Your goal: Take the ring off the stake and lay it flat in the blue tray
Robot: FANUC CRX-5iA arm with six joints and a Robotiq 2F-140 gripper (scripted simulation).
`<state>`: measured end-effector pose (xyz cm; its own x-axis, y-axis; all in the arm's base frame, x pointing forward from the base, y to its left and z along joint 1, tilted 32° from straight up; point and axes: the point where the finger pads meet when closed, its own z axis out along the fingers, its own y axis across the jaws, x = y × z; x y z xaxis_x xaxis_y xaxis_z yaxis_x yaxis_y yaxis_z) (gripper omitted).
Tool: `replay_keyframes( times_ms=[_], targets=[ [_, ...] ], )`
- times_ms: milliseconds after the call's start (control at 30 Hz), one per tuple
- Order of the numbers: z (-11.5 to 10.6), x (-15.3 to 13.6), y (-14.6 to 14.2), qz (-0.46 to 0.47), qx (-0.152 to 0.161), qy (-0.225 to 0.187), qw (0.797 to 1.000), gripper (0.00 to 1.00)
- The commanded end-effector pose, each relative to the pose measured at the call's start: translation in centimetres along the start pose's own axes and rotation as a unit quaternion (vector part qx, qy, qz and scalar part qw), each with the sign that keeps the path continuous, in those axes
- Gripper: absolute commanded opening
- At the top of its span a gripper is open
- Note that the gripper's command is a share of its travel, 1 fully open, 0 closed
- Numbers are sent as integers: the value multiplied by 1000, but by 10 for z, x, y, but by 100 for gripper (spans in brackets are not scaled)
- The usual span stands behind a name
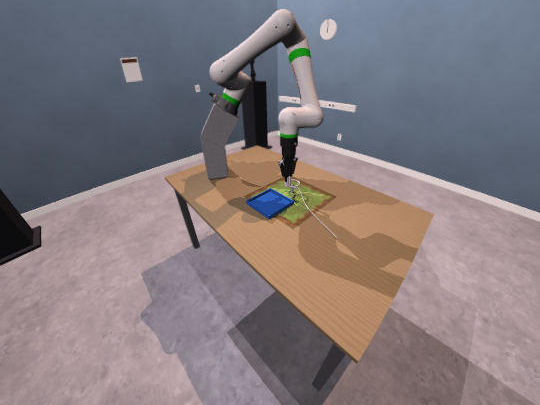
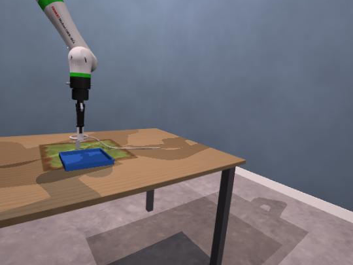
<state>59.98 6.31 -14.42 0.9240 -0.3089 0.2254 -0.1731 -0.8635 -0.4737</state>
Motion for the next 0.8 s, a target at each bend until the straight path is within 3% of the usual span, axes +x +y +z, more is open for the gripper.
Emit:
replay_keyframes(
  times_ms=[0, 333, 767],
  targets=[
    [-1, 1, 0, 0, 0, 1, 1000, 10],
    [0, 1, 22, 0, 0, 1, 1000, 10],
    [2, 5, 139, 0, 0, 1, 1000, 10]
  ],
)
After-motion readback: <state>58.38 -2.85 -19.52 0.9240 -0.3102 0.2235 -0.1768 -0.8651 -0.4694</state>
